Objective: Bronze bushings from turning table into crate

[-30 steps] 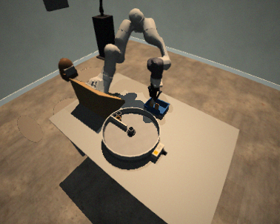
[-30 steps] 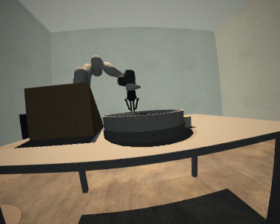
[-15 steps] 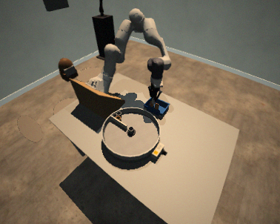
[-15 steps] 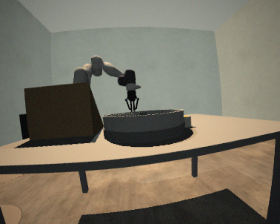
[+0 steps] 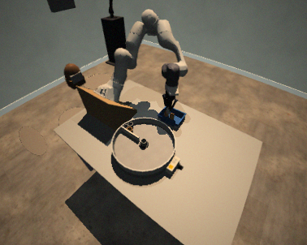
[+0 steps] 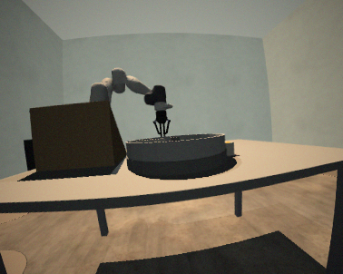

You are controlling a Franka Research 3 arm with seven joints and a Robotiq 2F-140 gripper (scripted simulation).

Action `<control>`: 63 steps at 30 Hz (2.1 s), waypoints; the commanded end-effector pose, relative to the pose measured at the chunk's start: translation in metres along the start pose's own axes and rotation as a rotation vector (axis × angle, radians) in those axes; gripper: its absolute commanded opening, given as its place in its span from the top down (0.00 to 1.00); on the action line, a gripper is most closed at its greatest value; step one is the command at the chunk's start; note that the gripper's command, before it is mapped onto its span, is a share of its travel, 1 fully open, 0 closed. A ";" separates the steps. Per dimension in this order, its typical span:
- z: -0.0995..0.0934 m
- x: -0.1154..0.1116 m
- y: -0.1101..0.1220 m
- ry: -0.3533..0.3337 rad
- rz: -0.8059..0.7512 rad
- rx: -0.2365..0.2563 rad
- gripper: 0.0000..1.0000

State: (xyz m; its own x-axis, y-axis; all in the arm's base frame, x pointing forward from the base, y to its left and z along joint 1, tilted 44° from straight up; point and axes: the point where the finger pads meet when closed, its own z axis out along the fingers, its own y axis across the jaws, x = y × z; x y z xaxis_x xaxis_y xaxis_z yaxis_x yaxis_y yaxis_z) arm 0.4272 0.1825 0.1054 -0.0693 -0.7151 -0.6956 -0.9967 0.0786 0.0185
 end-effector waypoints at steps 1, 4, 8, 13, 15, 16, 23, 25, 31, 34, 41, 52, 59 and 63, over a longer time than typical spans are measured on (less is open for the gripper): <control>0.000 -0.001 -0.001 0.000 -0.002 0.002 1.00; 0.000 -0.001 -0.001 0.000 -0.002 0.002 1.00; 0.000 -0.001 -0.001 0.000 -0.002 0.002 1.00; 0.000 -0.001 -0.001 0.000 -0.002 0.002 1.00; 0.000 -0.001 -0.001 0.000 -0.002 0.002 1.00; 0.000 -0.001 -0.001 0.000 -0.002 0.002 1.00; 0.002 -0.001 -0.001 0.000 -0.002 0.002 1.00; 0.003 -0.001 -0.001 0.000 -0.002 0.002 1.00; 0.005 -0.001 -0.001 0.000 -0.002 0.002 1.00; 0.005 -0.001 -0.001 0.000 -0.002 0.002 1.00; 0.005 -0.001 -0.001 0.000 -0.002 0.002 1.00; 0.005 -0.001 -0.001 0.000 -0.002 0.002 1.00; 0.005 -0.001 -0.001 0.000 -0.002 0.002 1.00; 0.005 -0.001 -0.001 0.000 -0.002 0.002 1.00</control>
State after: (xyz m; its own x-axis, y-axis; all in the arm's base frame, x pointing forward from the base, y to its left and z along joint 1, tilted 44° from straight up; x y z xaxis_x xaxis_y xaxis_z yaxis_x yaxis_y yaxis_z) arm 0.4266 0.1863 0.1018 -0.0722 -0.7150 -0.6954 -0.9966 0.0796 0.0216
